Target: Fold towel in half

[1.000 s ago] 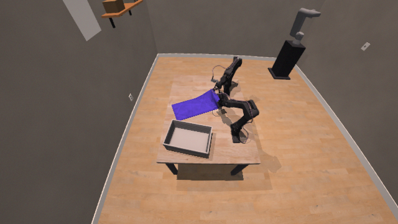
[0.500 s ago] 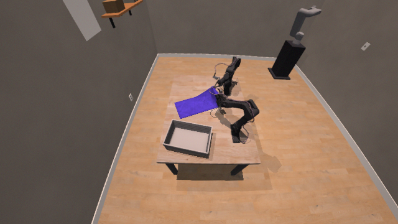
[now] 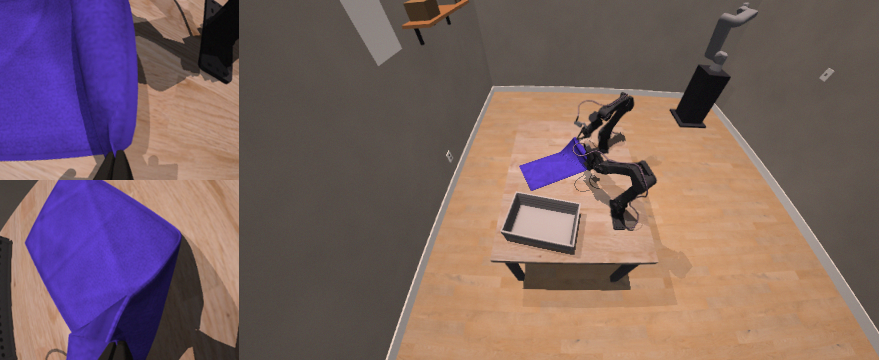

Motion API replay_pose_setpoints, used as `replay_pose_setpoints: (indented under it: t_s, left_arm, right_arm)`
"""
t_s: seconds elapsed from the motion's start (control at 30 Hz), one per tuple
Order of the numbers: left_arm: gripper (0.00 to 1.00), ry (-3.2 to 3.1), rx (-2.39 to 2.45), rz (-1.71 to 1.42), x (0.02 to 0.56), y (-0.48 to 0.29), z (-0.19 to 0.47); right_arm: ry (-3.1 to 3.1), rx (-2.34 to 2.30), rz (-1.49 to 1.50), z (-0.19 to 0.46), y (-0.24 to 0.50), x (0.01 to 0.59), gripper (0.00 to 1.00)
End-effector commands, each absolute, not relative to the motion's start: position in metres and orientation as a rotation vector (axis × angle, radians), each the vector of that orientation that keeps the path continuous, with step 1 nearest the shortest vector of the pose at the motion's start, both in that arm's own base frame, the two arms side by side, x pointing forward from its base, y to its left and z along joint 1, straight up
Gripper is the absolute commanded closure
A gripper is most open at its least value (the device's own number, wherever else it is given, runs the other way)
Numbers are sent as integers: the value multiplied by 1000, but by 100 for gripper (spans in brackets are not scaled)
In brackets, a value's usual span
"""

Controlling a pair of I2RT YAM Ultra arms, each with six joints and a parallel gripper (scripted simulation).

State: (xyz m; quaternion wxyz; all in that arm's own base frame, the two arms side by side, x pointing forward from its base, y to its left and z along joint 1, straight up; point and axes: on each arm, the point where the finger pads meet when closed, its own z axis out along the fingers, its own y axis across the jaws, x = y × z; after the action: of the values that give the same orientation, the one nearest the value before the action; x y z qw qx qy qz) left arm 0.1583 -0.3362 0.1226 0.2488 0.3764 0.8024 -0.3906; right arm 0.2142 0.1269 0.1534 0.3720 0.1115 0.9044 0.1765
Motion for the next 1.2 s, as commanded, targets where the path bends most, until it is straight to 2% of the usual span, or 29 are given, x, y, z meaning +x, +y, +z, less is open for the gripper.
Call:
replay_pose_setpoints:
  t_s: [0.0, 0.03, 0.07, 0.13, 0.27, 0.3, 0.4, 0.43, 0.6, 0.63, 0.73, 0.77, 1.17]
  left_arm:
    - [100, 2173, 898, -1031, 167, -337, 132]
    - [100, 2155, 894, -1039, 170, -341, 139]
    - [100, 2190, 779, -977, 215, -331, 132]
    - [100, 2257, 619, -872, 201, -326, 114]
    - [100, 2232, 598, -882, 205, -332, 126]
    - [100, 2244, 522, -826, 237, -319, 128]
    - [100, 2248, 523, -823, 237, -318, 127]
    - [100, 2272, 588, -825, 256, -305, 123]
    - [100, 2267, 611, -836, 250, -310, 124]
    - [100, 2272, 608, -814, 279, -290, 123]
    - [100, 2272, 608, -814, 279, -290, 123]
    - [100, 2290, 584, -784, 300, -275, 120]
    - [100, 2323, 408, -660, 333, -261, 113]
  right_arm:
    - [2331, 149, 548, 164, 143, 223, 100]
    - [2331, 149, 548, 164, 143, 223, 100]
    - [2350, 49, 576, 158, 157, 257, 100]
    - [2369, -39, 598, 158, 157, 258, 100]
    - [2369, -39, 598, 158, 157, 258, 100]
    - [2378, -43, 581, 155, 165, 283, 100]
    - [2378, -43, 581, 155, 165, 283, 100]
    - [2359, 38, 583, 157, 179, 305, 100]
    - [2355, 45, 566, 157, 176, 307, 100]
    - [2337, 125, 562, 155, 185, 332, 100]
    - [2337, 125, 562, 155, 185, 332, 100]
    - [2332, 171, 544, 151, 186, 360, 100]
    - [2334, 97, 599, 138, 204, 397, 100]
